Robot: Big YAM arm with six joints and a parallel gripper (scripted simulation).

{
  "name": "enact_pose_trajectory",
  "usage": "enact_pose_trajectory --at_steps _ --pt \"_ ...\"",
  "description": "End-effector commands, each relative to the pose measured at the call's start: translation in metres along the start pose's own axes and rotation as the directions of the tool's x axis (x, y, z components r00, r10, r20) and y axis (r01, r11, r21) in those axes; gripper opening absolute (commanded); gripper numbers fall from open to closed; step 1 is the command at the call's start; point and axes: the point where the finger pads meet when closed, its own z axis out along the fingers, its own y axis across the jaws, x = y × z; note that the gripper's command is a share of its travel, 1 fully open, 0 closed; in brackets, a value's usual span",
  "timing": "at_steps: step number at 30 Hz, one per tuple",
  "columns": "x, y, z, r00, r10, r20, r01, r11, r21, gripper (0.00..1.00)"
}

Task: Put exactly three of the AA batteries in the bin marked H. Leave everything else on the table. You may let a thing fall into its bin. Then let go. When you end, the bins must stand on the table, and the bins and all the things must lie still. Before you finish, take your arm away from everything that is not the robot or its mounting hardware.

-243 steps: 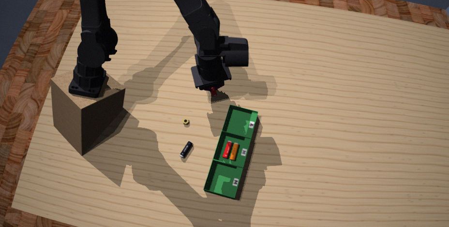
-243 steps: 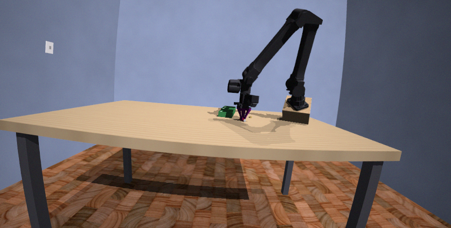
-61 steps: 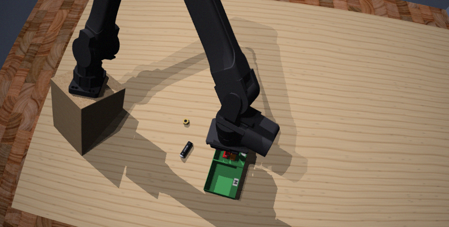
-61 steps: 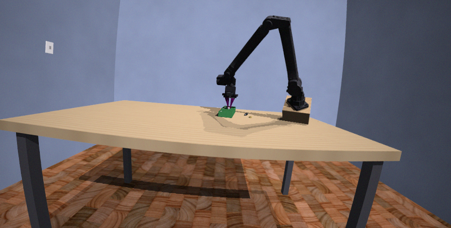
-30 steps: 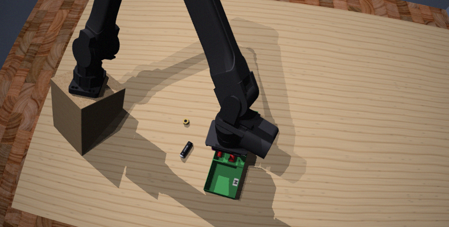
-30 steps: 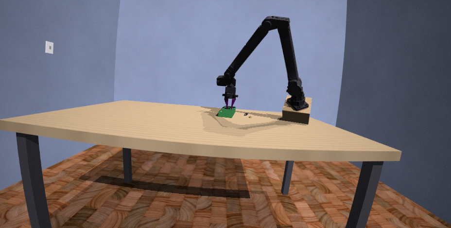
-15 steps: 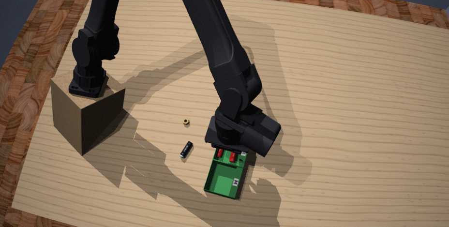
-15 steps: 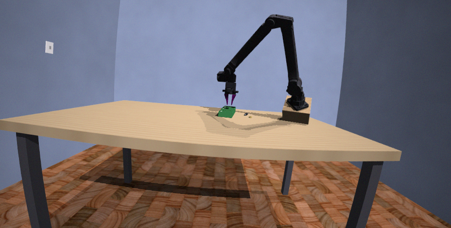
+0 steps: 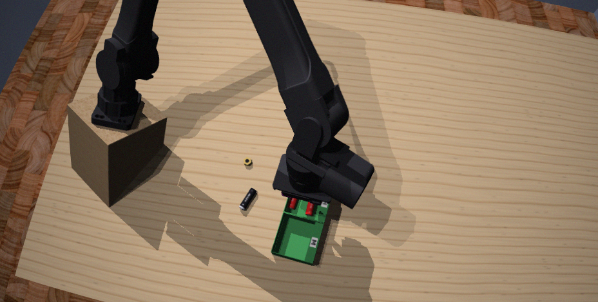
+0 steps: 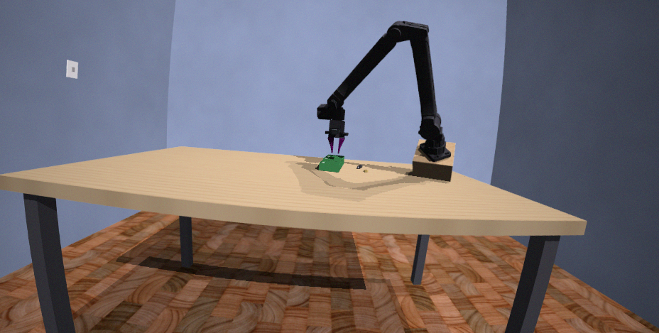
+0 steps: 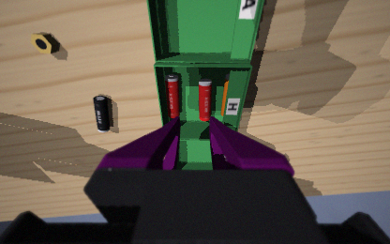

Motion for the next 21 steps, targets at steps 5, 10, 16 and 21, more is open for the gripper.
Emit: enact_pose_trajectory --at_steps 5,10,16,21 --pt "0.0017 0.0024 0.0065 1.000 -0.004 0.004 0.004 1.000 -0.006 0.28" --pt "0.0016 0.0020 0.0068 1.000 -0.005 0.004 0.005 1.000 -0.004 0.28" --pt "0.0012 0.0024 0.0075 1.000 -0.005 0.004 0.005 1.000 -0.005 0.28" --pt "-0.0023 0.0035 0.0093 1.000 0.000 0.005 0.001 1.000 -0.009 0.28"
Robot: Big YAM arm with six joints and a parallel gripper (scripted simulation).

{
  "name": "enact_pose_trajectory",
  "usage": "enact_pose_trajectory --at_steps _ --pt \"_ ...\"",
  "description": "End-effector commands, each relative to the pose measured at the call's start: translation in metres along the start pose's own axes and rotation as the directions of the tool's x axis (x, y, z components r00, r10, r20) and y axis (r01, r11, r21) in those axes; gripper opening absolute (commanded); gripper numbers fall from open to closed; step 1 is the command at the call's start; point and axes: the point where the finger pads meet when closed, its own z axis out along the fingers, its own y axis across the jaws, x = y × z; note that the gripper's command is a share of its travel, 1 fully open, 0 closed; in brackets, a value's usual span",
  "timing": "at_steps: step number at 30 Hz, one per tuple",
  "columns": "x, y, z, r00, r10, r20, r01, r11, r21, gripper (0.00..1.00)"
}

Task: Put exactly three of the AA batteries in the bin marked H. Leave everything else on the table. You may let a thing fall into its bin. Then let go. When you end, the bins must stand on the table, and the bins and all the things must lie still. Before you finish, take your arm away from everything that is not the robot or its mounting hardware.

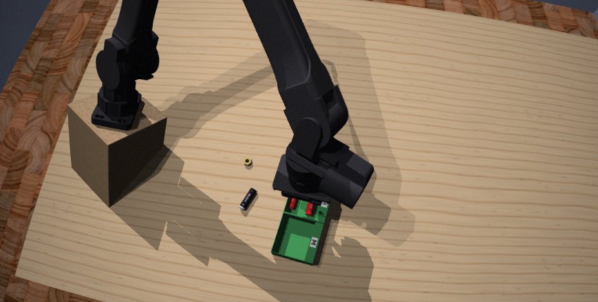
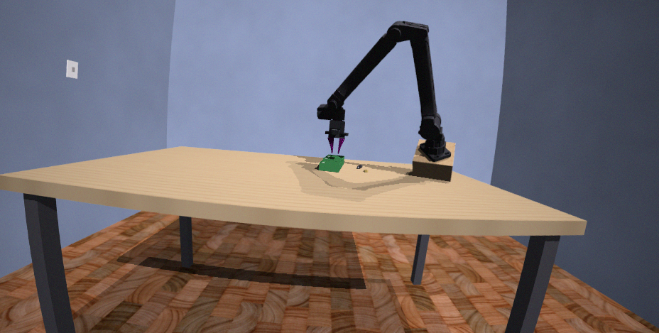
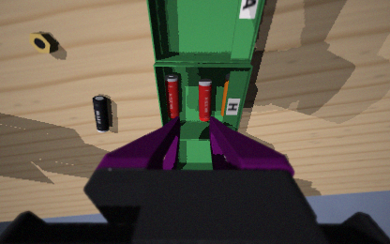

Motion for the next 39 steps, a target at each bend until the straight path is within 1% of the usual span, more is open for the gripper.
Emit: enact_pose_trajectory --at_steps 1,2,3,5,6,7,20,22,23,24,25,26,34,37,39 --pt "-0.003 0.004 0.009 1.000 0.004 0.007 -0.004 1.000 -0.015 0.28" --pt "-0.003 0.004 0.009 1.000 0.004 0.007 -0.004 1.000 -0.015 0.28" --pt "0.002 0.000 -0.015 1.000 0.001 -0.005 -0.001 1.000 0.018 1.00" --pt "0.002 0.000 -0.015 1.000 0.001 -0.005 -0.001 1.000 0.018 1.00" --pt "0.002 -0.013 -0.026 1.000 -0.012 -0.012 0.013 0.999 0.039 1.00" --pt "0.002 -0.018 -0.033 1.000 -0.019 -0.016 0.020 0.999 0.048 1.00" --pt "0.002 -0.017 -0.087 1.000 -0.020 -0.020 0.021 0.999 0.049 1.00" --pt "0.002 -0.017 -0.087 1.000 -0.020 -0.020 0.021 0.999 0.049 1.00" --pt "0.000 -0.015 -0.075 1.000 -0.021 -0.004 0.021 1.000 0.014 1.00" --pt "0.006 -0.014 -0.085 1.000 -0.008 -0.011 0.008 1.000 0.027 1.00" --pt "0.002 -0.017 -0.098 1.000 -0.019 -0.020 0.020 0.999 0.046 1.00" --pt "0.001 -0.017 -0.104 1.000 -0.022 -0.023 0.023 0.998 0.050 1.00" --pt "0.001 -0.016 -0.137 0.999 -0.022 -0.027 0.024 0.998 0.049 1.00" --pt "0.004 -0.014 -0.145 1.000 -0.016 -0.023 0.016 0.999 0.040 1.00" --pt "0.004 -0.014 -0.145 1.000 -0.016 -0.023 0.016 0.999 0.040 1.00"
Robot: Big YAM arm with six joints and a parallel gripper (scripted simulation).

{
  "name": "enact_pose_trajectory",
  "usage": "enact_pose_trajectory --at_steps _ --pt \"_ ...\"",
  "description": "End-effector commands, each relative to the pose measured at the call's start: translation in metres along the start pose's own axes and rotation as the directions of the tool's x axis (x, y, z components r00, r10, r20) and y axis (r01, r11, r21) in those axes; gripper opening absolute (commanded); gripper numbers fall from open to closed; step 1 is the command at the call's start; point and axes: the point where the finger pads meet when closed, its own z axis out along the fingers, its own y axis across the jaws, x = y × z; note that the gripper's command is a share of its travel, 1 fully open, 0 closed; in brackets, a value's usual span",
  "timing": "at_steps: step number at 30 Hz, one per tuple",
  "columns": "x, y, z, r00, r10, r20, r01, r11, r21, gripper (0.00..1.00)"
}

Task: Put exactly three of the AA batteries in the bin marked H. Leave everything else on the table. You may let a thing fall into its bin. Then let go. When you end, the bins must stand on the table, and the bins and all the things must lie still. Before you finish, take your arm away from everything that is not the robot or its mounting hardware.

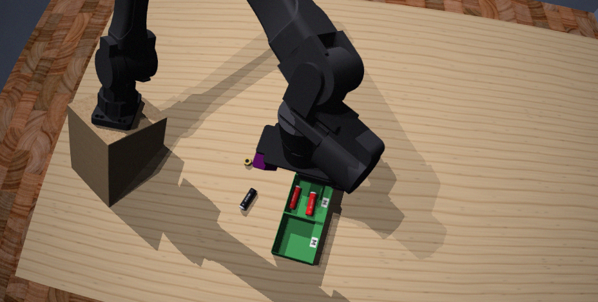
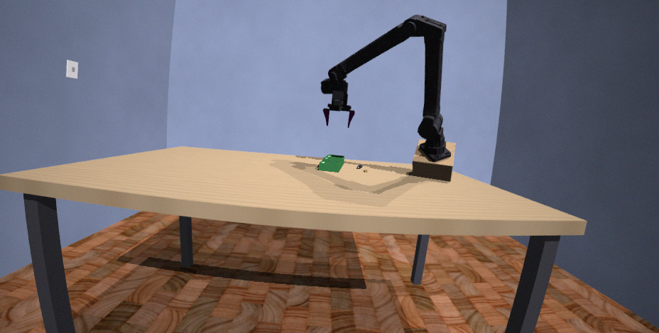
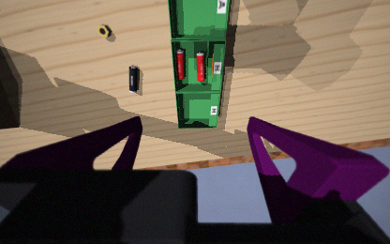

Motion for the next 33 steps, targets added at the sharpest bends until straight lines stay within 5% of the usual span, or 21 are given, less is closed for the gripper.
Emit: enact_pose_trajectory --at_steps 1,7,13,14,15,33 --pt "-0.008 -0.017 -0.019 0.998 -0.055 -0.011 0.055 0.998 0.018 1.00" --pt "-0.003 -0.015 -0.054 1.000 -0.015 -0.024 0.016 0.999 0.042 1.00" --pt "-0.007 0.001 -0.023 1.000 -0.001 0.016 0.001 1.000 -0.030 1.00" --pt "-0.007 0.001 -0.023 1.000 -0.001 0.016 0.001 1.000 -0.030 1.00" --pt "-0.004 -0.009 -0.037 1.000 -0.014 -0.007 0.014 1.000 0.013 1.00" --pt "-0.004 -0.010 -0.038 1.000 -0.014 -0.007 0.014 1.000 0.013 1.00"
